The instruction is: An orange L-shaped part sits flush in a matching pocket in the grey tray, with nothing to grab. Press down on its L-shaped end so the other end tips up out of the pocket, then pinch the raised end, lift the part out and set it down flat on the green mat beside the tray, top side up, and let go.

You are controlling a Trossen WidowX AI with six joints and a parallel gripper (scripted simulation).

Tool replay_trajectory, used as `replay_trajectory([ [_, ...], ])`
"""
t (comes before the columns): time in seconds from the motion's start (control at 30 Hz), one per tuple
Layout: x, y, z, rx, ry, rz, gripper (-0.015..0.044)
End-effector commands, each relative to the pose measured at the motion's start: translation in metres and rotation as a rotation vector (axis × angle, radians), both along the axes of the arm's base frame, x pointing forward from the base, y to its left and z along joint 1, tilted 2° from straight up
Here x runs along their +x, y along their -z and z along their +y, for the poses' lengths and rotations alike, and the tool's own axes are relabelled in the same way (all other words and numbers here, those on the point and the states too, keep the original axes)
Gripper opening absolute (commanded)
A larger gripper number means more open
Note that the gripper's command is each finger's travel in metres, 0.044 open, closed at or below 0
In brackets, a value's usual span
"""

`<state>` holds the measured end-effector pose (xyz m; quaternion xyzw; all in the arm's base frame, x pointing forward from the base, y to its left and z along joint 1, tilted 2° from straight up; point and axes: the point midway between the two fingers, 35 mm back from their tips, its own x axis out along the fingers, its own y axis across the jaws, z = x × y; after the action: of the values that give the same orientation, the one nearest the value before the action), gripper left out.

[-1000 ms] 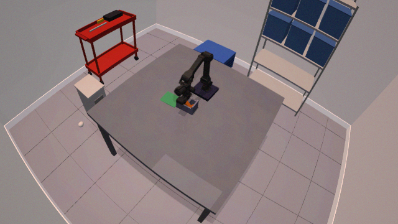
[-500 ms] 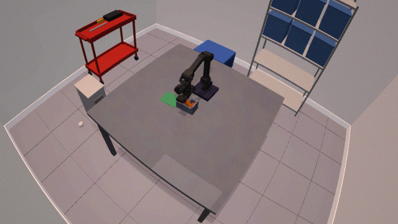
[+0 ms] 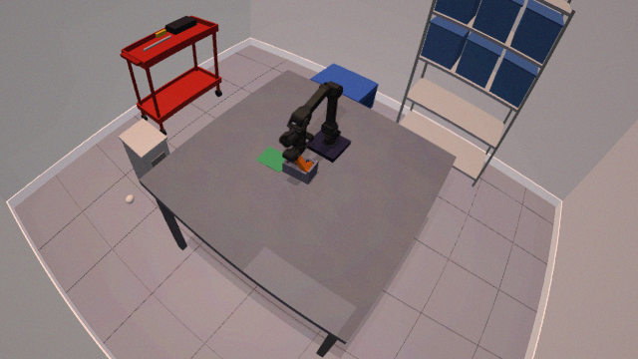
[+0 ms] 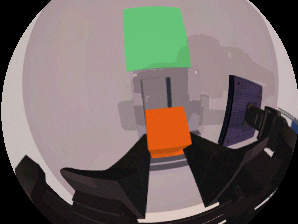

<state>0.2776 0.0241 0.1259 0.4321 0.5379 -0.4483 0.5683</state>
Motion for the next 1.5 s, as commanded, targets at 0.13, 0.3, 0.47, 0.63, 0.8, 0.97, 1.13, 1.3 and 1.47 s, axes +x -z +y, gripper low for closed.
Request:
replay_trajectory([
  [0.13,0.000,-0.014,0.002,0.006,0.001,-0.004,0.0000],
  [0.3,0.000,-0.022,0.002,0.006,0.001,-0.004,0.0000],
  [0.47,0.000,-0.031,0.003,0.006,0.001,-0.004,0.0000],
  [0.63,0.000,-0.039,0.003,0.006,0.001,-0.004,0.0000],
  [0.8,-0.001,-0.042,0.003,0.006,0.001,-0.004,0.0000],
  [0.97,-0.001,-0.045,0.003,0.006,0.001,-0.004,0.0000],
  [1.13,0.000,-0.048,-0.001,0.006,0.001,-0.004,0.0000],
  [1.3,0.003,-0.046,-0.018,0.004,0.001,-0.004,0.0000],
  [1.47,0.005,-0.046,-0.039,0.002,0.001,-0.005,0.0000],
])
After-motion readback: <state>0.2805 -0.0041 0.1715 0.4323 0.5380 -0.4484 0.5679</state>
